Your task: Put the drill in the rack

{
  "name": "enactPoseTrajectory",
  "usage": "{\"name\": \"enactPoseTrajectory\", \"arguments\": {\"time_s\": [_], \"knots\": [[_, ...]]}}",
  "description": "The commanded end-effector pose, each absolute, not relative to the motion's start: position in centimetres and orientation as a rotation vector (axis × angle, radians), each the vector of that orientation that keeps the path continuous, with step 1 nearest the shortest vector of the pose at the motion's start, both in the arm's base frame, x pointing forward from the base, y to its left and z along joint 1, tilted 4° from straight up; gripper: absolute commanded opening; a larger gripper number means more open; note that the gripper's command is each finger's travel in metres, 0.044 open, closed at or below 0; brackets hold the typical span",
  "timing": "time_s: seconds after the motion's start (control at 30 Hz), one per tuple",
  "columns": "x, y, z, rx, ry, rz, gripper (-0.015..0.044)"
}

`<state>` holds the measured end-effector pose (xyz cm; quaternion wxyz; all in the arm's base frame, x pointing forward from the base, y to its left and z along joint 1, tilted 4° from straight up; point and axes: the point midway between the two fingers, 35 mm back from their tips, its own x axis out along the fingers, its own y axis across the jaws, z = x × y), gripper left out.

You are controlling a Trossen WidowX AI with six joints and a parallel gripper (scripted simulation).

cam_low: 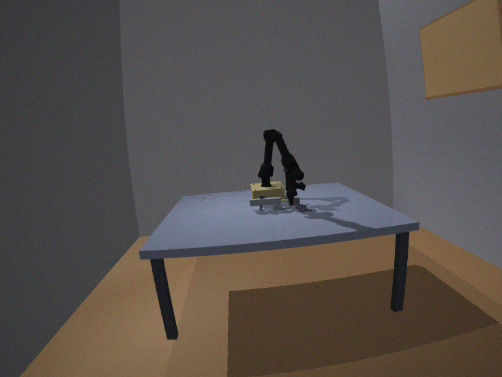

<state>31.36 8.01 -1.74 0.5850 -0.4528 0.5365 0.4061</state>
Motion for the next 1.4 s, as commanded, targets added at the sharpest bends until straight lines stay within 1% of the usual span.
{"name": "enactPoseTrajectory", "arguments": {"time_s": [0.0, 0.03, 0.07, 0.6, 1.37], "knots": [[31.7, 9.0, -1.6, -1.053, 1.247, 0.945, 0.0000], [31.8, 9.2, -1.6, -1.053, 1.247, 0.945, 0.0000], [31.4, 8.3, -1.7, -1.056, 1.251, 0.948, 0.0026], [31.3, 8.0, -1.9, -1.054, 1.248, 0.945, 0.0440], [31.2, 7.1, -2.2, -1.054, 1.249, 0.944, 0.0440]]}}
